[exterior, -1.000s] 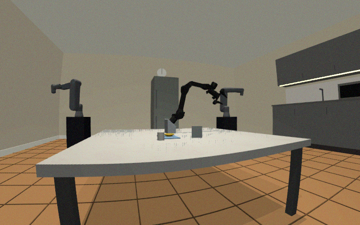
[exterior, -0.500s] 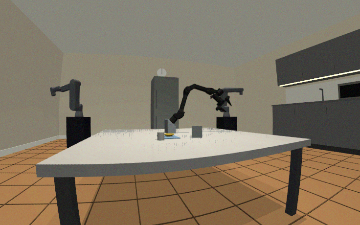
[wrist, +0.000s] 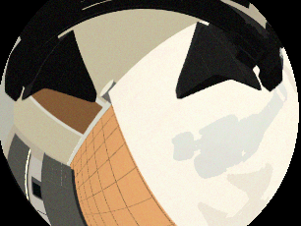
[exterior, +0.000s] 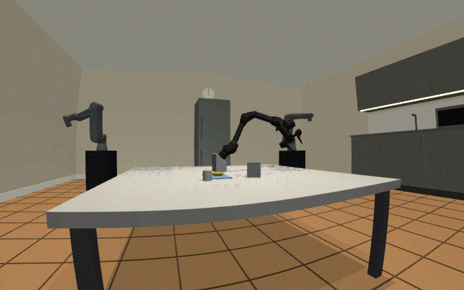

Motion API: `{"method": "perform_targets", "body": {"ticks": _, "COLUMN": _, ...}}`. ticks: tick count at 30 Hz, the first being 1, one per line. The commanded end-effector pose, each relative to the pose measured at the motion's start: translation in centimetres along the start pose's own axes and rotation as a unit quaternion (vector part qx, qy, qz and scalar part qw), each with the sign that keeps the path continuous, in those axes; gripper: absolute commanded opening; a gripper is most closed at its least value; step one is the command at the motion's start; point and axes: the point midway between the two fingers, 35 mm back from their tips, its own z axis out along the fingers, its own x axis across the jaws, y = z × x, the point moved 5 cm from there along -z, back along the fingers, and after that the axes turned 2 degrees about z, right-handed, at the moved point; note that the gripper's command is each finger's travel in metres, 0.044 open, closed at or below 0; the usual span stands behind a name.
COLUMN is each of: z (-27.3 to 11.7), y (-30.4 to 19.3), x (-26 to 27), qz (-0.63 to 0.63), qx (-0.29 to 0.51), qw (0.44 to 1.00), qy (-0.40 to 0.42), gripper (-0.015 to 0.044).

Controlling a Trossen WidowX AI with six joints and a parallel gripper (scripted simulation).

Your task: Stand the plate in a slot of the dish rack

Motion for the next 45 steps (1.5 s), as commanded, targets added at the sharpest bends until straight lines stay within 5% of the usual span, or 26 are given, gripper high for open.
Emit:
{"method": "perform_targets", "body": {"ticks": 1, "z": 1.7, "y": -2.0, "x": 0.7, "qz": 0.018, "qx": 0.03, "qw": 0.999, "qy": 0.026, "gripper": 0.04}}
{"method": "perform_targets", "body": {"ticks": 24, "z": 7.5, "y": -18.4, "x": 5.5, "qz": 0.189, "qx": 0.219, "qw": 0.941, "qy": 0.174, "gripper": 0.04}}
{"method": "perform_targets", "body": {"ticks": 45, "z": 4.7, "y": -33.3, "x": 12.8, "qz": 0.406, "qx": 0.347, "qw": 0.804, "qy": 0.262, "gripper": 0.04}}
